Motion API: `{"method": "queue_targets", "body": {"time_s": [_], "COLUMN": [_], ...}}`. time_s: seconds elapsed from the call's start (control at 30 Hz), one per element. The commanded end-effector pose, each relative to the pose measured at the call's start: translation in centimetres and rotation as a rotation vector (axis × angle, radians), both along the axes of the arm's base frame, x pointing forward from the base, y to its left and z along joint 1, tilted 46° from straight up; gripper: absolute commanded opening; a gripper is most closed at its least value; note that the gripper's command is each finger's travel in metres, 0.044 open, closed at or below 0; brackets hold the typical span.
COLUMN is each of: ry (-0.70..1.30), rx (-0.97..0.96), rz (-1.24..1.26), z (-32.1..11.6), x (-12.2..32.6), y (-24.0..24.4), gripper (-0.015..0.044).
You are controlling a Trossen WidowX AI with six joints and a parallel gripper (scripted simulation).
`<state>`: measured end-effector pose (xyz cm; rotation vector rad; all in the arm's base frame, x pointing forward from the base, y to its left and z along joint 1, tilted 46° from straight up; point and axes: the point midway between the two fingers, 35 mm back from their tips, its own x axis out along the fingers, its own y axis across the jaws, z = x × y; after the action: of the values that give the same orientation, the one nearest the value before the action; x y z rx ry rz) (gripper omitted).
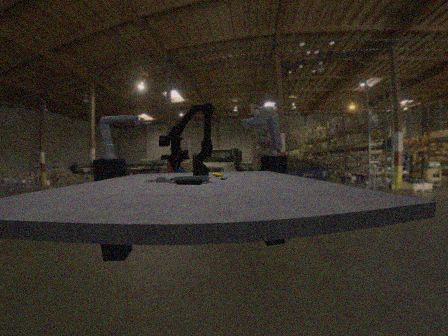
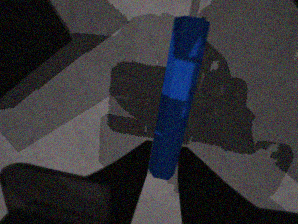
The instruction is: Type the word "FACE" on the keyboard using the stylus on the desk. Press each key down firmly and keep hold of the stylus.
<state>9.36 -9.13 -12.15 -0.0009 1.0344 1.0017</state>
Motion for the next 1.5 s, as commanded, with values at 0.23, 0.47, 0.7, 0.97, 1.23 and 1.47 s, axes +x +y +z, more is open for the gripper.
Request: {"method": "queue_targets", "body": {"time_s": [0.23,0.47,0.7,0.97,1.23,1.47], "ry": [-0.093,-0.285,-0.477,-0.545,-0.545,-0.545], "rx": [-0.014,-0.052,-0.089,-0.102,-0.102,-0.102], "rz": [0.099,0.294,0.490,0.560,0.560,0.560], "z": [0.2,0.3,0.3,0.3,-0.1,-0.9], "x": [0.4,1.5,2.6,3.0,3.1,3.3], "y": [-0.3,-0.7,-1.0,-1.0,-0.7,0.1], "gripper": [0.0000,0.0000,0.0000,0.0000,0.0000,0.0000]}}
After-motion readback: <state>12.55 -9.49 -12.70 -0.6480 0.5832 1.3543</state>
